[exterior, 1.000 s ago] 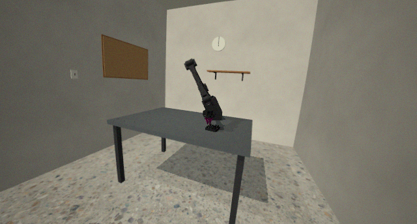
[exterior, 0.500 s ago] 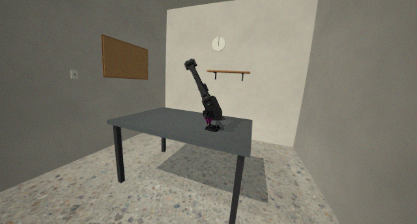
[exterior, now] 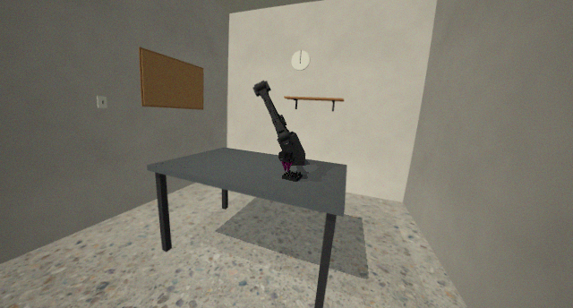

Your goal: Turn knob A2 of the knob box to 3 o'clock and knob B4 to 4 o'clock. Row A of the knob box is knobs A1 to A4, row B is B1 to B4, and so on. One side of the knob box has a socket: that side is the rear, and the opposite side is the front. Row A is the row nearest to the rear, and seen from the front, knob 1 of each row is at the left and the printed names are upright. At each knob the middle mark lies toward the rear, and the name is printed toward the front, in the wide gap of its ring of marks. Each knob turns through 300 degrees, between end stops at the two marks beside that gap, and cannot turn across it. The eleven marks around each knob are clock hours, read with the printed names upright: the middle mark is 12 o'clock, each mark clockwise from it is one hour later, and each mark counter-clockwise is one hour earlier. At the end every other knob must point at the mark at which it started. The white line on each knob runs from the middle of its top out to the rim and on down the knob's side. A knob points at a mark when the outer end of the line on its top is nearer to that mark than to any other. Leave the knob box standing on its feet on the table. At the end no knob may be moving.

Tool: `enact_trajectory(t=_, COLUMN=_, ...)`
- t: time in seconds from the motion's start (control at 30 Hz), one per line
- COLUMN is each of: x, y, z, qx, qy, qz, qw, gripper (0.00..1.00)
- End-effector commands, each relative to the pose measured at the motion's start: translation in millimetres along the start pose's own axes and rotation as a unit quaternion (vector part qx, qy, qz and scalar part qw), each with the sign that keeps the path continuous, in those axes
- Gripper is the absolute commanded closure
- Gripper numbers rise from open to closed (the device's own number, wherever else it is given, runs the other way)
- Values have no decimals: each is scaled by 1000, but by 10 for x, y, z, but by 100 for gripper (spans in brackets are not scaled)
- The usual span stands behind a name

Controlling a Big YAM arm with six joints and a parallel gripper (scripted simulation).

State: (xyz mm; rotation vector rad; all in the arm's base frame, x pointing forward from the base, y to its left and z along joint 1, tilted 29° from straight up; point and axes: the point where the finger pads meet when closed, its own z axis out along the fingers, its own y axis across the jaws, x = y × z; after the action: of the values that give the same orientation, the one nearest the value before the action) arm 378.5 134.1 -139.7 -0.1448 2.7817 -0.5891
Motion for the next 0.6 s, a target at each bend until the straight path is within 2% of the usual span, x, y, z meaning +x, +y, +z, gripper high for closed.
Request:
enact_trajectory(t=0.0, x=-169, y=162, z=-77, qx=-11, qy=-20, qz=6, qw=1000, gripper=82)
enact_trajectory(t=0.57, x=-170, y=157, z=-77, qx=-11, qy=-19, qz=6, qw=1000, gripper=82)
